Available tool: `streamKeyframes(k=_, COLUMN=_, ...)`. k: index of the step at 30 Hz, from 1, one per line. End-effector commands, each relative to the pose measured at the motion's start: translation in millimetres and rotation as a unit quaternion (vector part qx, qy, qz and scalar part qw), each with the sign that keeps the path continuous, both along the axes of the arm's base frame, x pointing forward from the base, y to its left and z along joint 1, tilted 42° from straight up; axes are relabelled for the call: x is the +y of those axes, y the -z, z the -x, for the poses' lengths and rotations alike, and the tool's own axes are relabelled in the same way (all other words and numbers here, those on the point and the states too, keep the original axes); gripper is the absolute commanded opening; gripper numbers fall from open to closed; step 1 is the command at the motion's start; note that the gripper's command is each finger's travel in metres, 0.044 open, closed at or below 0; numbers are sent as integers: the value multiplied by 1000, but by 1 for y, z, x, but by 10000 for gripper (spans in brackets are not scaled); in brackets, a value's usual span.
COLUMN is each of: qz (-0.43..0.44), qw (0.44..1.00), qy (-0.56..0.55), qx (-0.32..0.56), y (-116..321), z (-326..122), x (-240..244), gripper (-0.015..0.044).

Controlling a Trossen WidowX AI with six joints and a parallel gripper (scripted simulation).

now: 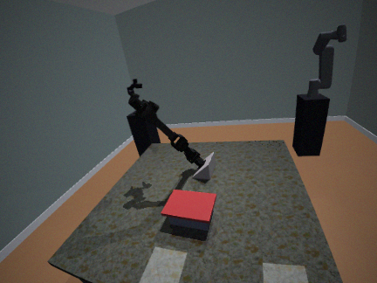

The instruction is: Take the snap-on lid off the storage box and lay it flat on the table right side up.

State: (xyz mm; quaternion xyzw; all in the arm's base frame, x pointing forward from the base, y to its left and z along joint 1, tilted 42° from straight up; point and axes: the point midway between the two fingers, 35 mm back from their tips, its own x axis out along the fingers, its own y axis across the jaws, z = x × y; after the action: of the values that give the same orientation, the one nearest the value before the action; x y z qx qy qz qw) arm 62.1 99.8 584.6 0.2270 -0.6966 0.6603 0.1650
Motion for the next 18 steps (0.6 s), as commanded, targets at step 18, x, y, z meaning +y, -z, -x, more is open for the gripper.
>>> streamKeyframes(k=18, qz=77, qw=957, qy=-227, qx=-166, y=14, z=125, x=-79, gripper=235)
